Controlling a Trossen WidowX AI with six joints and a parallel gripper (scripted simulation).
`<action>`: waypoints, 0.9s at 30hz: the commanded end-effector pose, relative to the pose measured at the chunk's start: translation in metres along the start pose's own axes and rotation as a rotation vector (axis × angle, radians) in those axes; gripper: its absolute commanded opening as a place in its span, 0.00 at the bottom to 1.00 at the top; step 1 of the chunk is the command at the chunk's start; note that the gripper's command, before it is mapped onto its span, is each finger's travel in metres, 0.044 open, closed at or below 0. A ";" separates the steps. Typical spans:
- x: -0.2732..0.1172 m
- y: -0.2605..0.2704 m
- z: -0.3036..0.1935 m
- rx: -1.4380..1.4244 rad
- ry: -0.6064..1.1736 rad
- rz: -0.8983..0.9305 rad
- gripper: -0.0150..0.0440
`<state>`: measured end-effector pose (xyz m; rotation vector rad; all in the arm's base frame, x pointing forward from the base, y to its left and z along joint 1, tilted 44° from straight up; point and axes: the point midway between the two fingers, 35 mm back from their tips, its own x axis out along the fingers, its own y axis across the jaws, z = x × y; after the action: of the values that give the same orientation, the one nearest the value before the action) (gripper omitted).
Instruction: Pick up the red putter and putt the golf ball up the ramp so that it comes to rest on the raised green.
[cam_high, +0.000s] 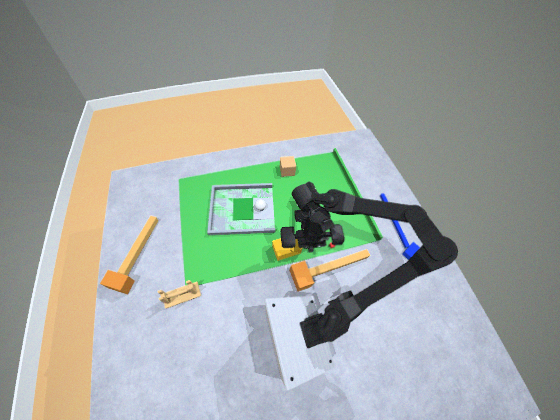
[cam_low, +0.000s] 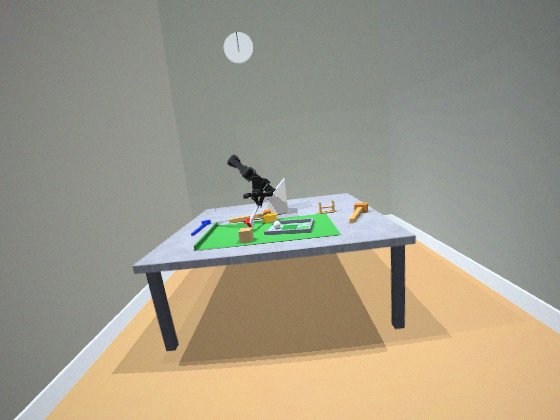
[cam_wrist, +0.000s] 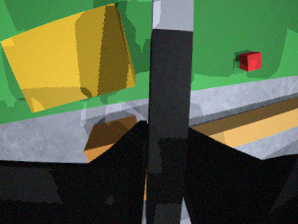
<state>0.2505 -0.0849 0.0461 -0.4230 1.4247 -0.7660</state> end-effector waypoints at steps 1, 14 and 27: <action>-0.025 0.002 0.003 0.010 -0.015 0.005 0.25; -0.036 0.002 0.001 -0.001 -0.008 -0.001 0.25; -0.036 0.002 0.001 -0.001 -0.008 -0.001 0.25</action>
<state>0.2521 -0.0596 0.0714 -0.4247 1.4205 -0.7686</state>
